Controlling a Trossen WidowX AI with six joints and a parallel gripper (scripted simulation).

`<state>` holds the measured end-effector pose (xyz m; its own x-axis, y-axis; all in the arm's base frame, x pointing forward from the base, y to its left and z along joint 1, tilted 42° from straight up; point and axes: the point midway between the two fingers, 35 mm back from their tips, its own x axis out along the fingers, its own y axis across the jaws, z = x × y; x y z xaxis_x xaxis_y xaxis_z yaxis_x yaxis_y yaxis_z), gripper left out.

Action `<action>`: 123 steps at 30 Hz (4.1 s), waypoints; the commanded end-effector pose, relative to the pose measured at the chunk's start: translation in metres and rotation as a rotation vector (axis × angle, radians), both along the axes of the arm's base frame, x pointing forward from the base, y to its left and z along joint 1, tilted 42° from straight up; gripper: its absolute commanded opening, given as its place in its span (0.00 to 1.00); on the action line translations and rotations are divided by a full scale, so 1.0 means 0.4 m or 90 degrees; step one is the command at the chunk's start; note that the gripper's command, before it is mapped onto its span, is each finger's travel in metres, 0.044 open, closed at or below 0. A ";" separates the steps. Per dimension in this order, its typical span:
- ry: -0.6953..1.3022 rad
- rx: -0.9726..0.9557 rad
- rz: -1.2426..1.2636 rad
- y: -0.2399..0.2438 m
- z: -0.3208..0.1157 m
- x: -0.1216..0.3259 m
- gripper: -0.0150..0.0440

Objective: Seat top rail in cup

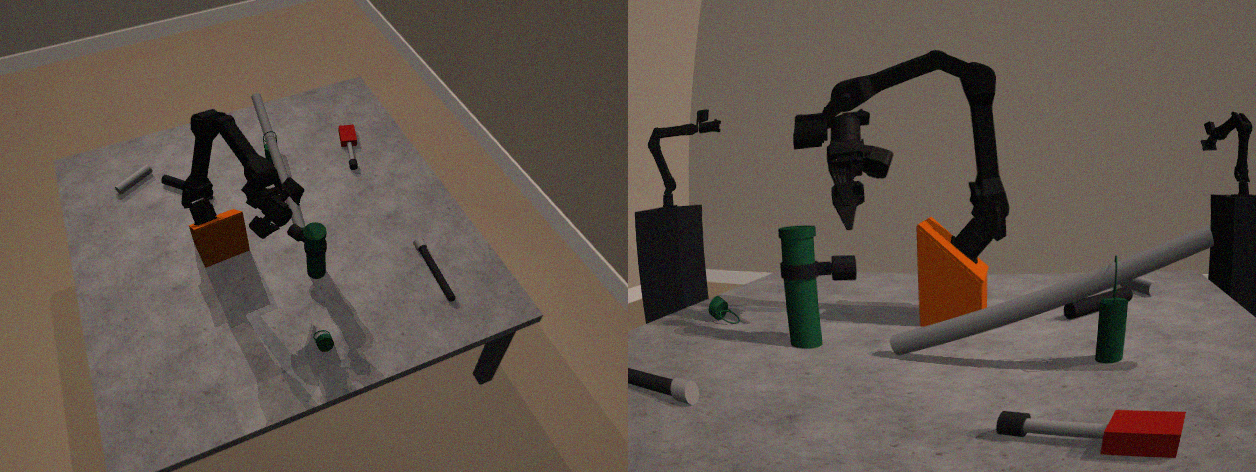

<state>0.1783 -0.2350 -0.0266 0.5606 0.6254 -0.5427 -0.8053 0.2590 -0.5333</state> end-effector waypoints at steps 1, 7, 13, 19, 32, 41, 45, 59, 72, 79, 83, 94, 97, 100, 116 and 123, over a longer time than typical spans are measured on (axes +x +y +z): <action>-0.009 -0.006 0.008 0.007 -0.017 -0.001 1.00; -0.023 -0.002 0.017 0.078 -0.100 0.007 1.00; -0.023 -0.003 0.018 0.081 -0.104 0.012 1.00; -0.024 -0.008 0.020 0.095 -0.118 0.026 1.00; -0.027 -0.016 0.027 0.127 -0.147 0.058 1.00; -0.031 -0.021 0.032 0.152 -0.166 0.079 1.00; -0.033 -0.023 0.034 0.164 -0.174 0.088 1.00; -0.039 -0.027 0.040 0.192 -0.191 0.108 0.82; -0.038 -0.027 0.039 0.192 -0.191 0.109 0.34; -0.012 -0.023 0.010 0.194 -0.188 0.122 0.25; -0.006 -0.022 0.003 0.194 -0.187 0.126 0.25; 0.026 -0.017 -0.034 0.196 -0.184 0.144 0.25; 0.038 -0.016 -0.046 0.196 -0.183 0.150 0.25; 0.049 -0.014 -0.061 0.196 -0.182 0.157 0.25; 0.094 -0.008 -0.111 0.196 -0.180 0.182 0.25; 0.115 -0.004 -0.135 0.195 -0.180 0.194 0.25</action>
<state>0.2535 -0.1568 -0.0984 0.5744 0.5102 -0.6401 -0.8162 0.4161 -0.4008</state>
